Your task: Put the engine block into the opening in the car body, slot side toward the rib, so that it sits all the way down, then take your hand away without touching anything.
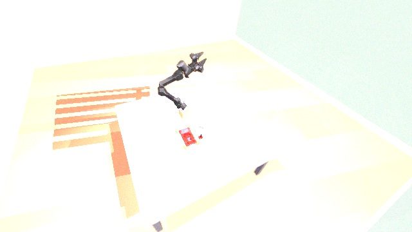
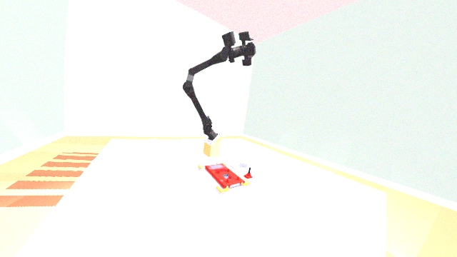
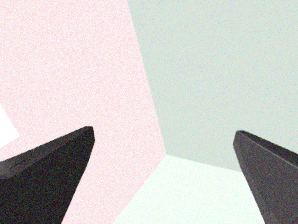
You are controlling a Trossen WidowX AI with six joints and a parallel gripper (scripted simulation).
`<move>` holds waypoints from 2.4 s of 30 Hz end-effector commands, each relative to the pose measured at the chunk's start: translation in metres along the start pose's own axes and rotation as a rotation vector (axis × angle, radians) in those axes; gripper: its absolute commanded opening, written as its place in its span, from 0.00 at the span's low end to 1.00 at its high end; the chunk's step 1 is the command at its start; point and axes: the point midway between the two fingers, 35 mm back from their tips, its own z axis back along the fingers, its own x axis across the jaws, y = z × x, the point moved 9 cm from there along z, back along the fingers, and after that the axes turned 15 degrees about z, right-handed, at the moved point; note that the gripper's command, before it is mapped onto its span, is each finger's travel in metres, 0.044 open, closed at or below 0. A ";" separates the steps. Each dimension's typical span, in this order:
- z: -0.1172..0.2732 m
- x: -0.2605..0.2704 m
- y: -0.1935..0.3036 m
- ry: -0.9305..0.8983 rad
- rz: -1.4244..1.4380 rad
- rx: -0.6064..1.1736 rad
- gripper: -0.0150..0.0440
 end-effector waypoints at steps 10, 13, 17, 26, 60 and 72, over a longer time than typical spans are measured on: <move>-0.008 -0.042 -0.024 0.138 -0.185 -0.116 1.00; -0.010 -0.060 -0.032 0.192 -0.257 -0.166 1.00; -0.010 -0.083 -0.044 0.261 -0.352 -0.238 1.00; -0.005 -0.137 -0.066 0.409 -0.555 -0.413 1.00; 0.070 -0.314 -0.096 0.896 -1.072 -1.141 1.00; 0.115 -0.368 -0.089 1.036 -1.178 -1.499 1.00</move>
